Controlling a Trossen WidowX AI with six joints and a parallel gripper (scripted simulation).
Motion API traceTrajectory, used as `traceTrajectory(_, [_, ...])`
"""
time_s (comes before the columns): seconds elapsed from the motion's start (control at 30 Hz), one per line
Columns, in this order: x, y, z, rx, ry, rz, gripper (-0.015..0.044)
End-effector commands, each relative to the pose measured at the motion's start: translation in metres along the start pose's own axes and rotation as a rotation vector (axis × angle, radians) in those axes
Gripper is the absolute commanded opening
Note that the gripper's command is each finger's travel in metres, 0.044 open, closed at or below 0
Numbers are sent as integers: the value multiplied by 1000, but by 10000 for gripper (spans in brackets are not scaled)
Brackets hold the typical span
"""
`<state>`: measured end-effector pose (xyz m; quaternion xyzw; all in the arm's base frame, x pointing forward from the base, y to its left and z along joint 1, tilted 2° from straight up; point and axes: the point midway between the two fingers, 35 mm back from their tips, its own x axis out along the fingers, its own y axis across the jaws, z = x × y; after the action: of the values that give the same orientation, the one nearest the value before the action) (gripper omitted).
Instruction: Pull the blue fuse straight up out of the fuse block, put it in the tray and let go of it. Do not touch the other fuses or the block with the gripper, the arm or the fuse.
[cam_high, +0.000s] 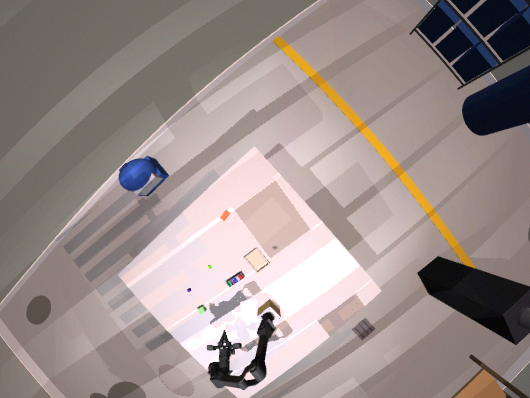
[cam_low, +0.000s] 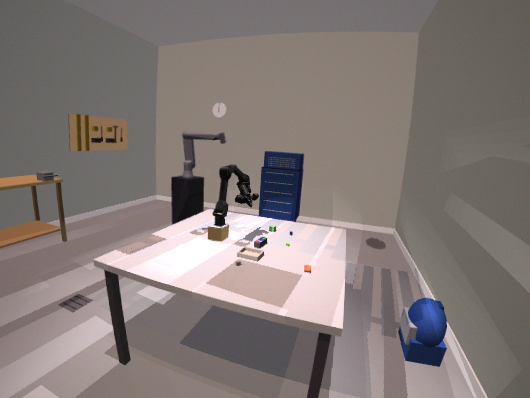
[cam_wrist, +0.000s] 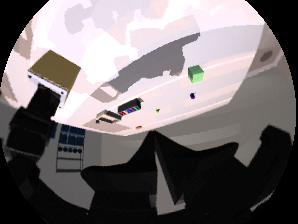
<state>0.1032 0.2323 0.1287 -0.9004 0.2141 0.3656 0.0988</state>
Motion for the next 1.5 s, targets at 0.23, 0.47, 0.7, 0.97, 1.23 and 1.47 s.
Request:
traceTrajectory(0.23, [66, -1, -21, 547, -119, 244, 73])
traceTrajectory(0.47, [136, 10, -41, 1163, -204, 519, 73])
traceTrajectory(0.7, [201, 32, -65, 1792, -244, 783, 73])
traceTrajectory(0.97, [263, 73, -94, 2446, -243, 1051, 73])
traceTrajectory(1.23, [266, 74, -96, 2461, -243, 1056, 73])
traceTrajectory(1.47, [268, 74, -94, 2461, -243, 1056, 73])
